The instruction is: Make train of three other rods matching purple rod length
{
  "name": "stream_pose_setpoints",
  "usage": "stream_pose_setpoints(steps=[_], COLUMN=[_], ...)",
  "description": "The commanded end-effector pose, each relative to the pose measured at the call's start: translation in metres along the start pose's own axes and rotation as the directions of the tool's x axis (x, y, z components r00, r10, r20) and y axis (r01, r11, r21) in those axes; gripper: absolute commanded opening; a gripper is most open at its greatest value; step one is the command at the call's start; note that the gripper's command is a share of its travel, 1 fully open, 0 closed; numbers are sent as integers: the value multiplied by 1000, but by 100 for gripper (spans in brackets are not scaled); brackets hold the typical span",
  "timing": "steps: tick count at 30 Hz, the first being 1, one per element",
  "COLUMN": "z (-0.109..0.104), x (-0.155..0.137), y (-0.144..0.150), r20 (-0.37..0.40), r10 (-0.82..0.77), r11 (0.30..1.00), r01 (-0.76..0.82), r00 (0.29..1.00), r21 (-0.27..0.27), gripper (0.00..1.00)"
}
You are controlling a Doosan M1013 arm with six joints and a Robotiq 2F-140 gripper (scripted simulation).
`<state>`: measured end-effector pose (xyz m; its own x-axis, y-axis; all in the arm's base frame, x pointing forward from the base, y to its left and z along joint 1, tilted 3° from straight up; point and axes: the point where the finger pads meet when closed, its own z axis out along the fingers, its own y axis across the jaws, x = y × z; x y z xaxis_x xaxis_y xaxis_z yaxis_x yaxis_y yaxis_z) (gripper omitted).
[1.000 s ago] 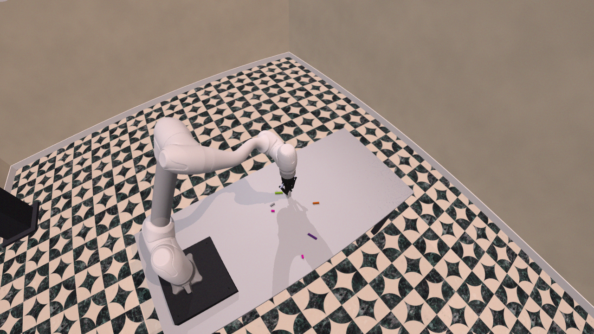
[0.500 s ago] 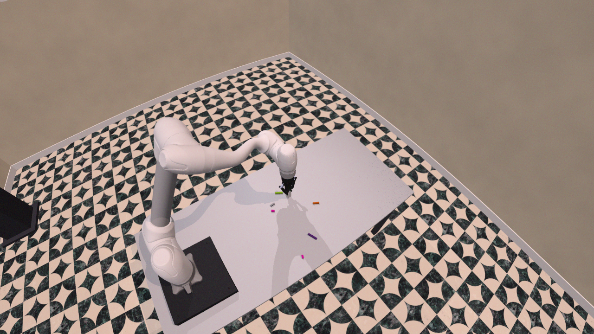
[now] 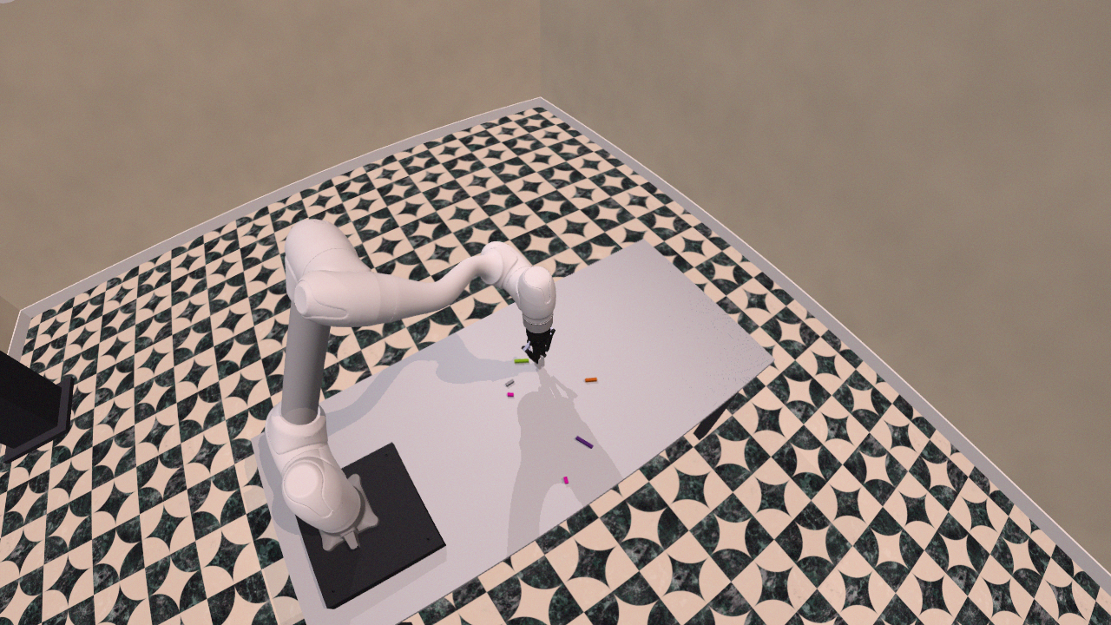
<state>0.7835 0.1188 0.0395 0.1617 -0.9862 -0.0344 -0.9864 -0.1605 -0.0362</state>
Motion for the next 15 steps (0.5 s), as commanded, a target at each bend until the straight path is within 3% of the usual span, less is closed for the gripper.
stream_pose_setpoints(steps=[1, 3, 11, 15], z=[-16, -16, -74, -88], x=[0, 0, 0, 0], y=[0, 0, 0, 0], r20=[0, 0, 0, 0], r10=[0, 0, 0, 0], r11=[1000, 1000, 1000, 1000], r01=[0, 0, 0, 0], r00=[1000, 1000, 1000, 1000], r21=[0, 0, 0, 0], gripper=[12, 12, 12, 12])
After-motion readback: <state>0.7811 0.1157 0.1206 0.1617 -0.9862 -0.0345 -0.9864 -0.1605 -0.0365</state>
